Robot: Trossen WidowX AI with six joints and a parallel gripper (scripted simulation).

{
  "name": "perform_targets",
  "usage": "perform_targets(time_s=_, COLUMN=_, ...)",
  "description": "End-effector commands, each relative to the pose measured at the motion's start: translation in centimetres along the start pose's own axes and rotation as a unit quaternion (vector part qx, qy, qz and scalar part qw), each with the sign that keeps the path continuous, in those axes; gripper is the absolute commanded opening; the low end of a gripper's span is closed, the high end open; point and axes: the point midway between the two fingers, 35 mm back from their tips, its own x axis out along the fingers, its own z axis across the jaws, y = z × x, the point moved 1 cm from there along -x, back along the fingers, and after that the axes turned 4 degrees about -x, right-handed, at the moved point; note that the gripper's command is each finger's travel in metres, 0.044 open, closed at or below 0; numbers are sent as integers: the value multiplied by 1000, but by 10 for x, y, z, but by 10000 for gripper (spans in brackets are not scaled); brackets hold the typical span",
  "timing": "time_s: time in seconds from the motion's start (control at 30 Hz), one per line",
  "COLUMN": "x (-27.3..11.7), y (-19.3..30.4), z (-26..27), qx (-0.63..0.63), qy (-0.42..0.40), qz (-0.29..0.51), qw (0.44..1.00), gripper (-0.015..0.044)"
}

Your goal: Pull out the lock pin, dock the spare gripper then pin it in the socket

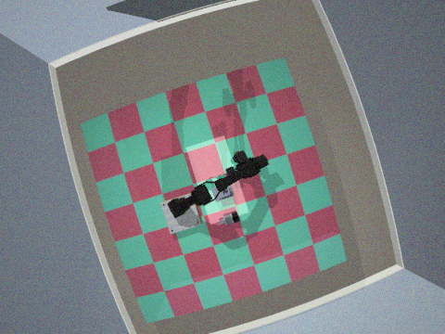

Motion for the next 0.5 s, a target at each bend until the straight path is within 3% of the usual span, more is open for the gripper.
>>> perform_targets(time_s=0.0, x=5, y=1, z=1, qx=-1, qy=-3, qz=0, qw=1000, gripper=0)
perform_targets(time_s=0.4, x=0, y=0, z=0, qx=0, qy=0, qz=0, qw=1000, gripper=0)
perform_targets(time_s=0.47, x=0, y=0, z=0, qx=0, qy=0, qz=0, qw=1000, gripper=53)
